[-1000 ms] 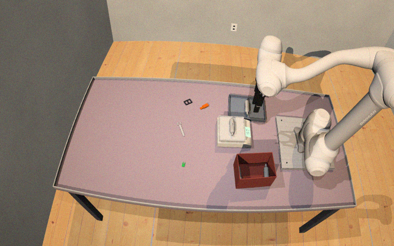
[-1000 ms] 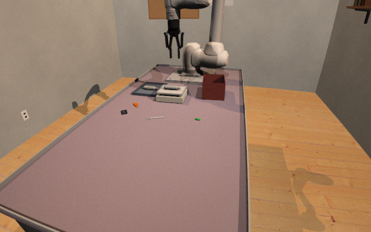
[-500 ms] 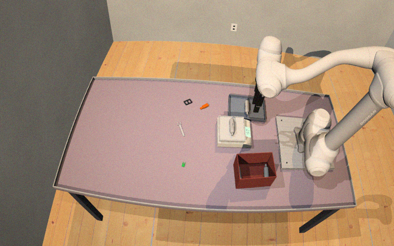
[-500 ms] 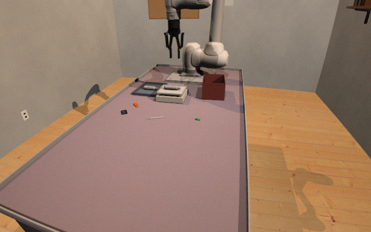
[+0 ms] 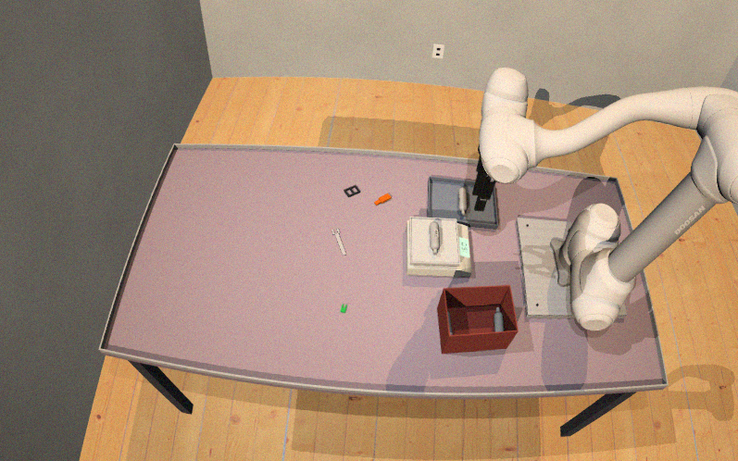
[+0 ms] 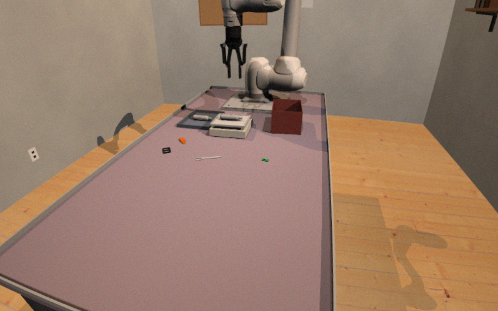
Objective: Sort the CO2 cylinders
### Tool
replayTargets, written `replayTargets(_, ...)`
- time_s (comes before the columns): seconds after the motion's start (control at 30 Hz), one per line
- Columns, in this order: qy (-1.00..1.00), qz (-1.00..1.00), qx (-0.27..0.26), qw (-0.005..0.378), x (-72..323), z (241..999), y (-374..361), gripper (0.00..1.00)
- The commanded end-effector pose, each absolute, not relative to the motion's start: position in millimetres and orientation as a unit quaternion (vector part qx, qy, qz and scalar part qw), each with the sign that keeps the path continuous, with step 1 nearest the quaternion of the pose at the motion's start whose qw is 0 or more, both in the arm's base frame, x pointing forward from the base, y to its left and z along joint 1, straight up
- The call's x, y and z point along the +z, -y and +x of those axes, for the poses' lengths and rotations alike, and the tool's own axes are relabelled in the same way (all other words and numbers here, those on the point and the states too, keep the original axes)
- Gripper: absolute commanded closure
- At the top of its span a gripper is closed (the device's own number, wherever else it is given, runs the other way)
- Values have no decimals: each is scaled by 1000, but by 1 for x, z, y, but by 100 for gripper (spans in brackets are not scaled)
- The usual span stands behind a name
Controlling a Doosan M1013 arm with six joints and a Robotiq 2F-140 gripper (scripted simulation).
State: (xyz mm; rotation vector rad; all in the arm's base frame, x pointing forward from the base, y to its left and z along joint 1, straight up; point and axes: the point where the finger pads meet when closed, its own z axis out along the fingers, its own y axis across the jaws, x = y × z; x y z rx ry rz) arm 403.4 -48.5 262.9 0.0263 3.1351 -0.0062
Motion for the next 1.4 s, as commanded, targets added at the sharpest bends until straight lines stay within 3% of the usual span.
replayTargets(0.0, -1000, 8, -2, 4, 263, 404, 49, 61)
replayTargets(0.67, -1000, -10, -2, 4, 262, 406, 49, 61)
replayTargets(1.37, -811, -585, -12, -3, 190, 501, 49, 61)
